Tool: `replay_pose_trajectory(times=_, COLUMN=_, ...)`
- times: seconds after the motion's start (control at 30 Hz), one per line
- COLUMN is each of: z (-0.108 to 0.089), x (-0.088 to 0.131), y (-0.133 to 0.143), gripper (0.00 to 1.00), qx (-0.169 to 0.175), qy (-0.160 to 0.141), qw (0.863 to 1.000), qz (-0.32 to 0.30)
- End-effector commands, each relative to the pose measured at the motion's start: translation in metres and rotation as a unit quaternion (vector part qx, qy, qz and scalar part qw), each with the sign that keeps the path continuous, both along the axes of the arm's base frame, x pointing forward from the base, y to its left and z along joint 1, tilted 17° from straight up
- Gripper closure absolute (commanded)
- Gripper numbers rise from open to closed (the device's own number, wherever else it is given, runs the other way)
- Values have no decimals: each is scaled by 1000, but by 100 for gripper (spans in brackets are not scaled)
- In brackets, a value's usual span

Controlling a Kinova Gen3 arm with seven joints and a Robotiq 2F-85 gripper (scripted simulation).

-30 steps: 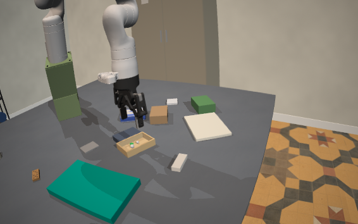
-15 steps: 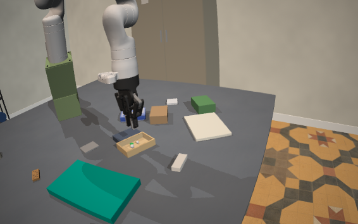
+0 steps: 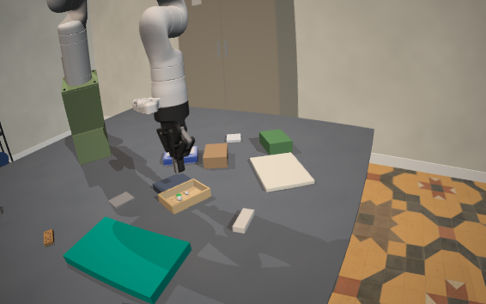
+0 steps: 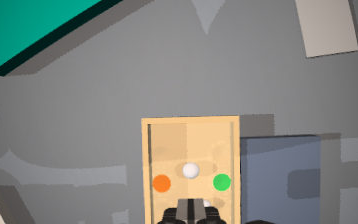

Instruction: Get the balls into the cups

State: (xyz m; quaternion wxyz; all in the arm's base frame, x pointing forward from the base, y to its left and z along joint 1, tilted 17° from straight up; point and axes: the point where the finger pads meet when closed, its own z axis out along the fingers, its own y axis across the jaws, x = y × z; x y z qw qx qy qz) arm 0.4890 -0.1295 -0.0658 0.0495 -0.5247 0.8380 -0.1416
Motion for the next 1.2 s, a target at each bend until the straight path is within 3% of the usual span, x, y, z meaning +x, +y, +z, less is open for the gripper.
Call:
replay_pose_trajectory(times=0.0, z=-1, x=0, y=0, gripper=100, qx=0, qy=-2, qw=1000, qz=-3)
replay_pose_trajectory(times=1.17, z=-24, x=24, y=-15, gripper=100, qx=1, qy=2, qw=1000, qz=-4)
